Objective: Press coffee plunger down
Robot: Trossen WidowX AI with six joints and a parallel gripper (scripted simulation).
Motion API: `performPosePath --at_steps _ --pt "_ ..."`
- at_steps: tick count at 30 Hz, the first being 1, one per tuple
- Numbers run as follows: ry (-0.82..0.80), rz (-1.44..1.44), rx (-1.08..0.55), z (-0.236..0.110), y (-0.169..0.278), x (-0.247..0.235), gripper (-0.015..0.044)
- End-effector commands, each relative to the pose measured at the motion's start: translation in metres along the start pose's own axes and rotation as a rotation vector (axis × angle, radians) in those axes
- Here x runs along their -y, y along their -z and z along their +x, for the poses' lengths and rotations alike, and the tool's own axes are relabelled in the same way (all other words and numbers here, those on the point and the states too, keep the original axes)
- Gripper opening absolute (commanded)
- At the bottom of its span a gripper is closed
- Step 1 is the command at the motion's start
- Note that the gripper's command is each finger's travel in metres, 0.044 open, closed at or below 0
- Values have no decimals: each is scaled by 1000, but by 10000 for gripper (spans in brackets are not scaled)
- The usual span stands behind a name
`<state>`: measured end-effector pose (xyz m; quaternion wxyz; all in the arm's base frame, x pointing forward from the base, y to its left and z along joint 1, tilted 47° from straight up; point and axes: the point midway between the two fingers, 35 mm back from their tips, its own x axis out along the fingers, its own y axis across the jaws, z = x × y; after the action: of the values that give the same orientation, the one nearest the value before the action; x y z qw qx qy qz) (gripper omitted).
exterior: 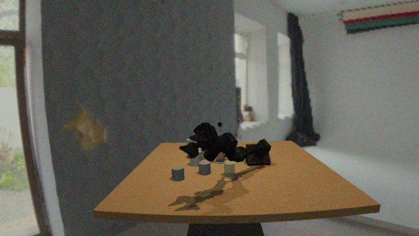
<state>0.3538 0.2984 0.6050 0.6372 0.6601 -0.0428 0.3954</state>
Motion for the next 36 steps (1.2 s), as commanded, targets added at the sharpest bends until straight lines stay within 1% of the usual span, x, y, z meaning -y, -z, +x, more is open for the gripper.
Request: performPosePath --at_steps 1,2,5,10,16,18,22,25,27,30,36 --pt "-3 3 1 0 0 -2 426" --pt "-14 10 3 -1 0 -6 440" --pt "-77 50 22 -8 -3 -32 440" --pt "-219 153 48 -28 -8 -91 440" --pt "-447 348 63 -71 -22 -176 440" --pt "-504 404 72 -83 -29 -192 440" --pt "-657 551 85 -121 -50 -240 440" --pt "-780 674 100 -156 -72 -275 440" --pt "-827 705 93 -169 -78 -285 440" --pt "-916 817 101 -198 -97 -304 440" --pt "-1151 1094 131 -275 -158 -337 440"
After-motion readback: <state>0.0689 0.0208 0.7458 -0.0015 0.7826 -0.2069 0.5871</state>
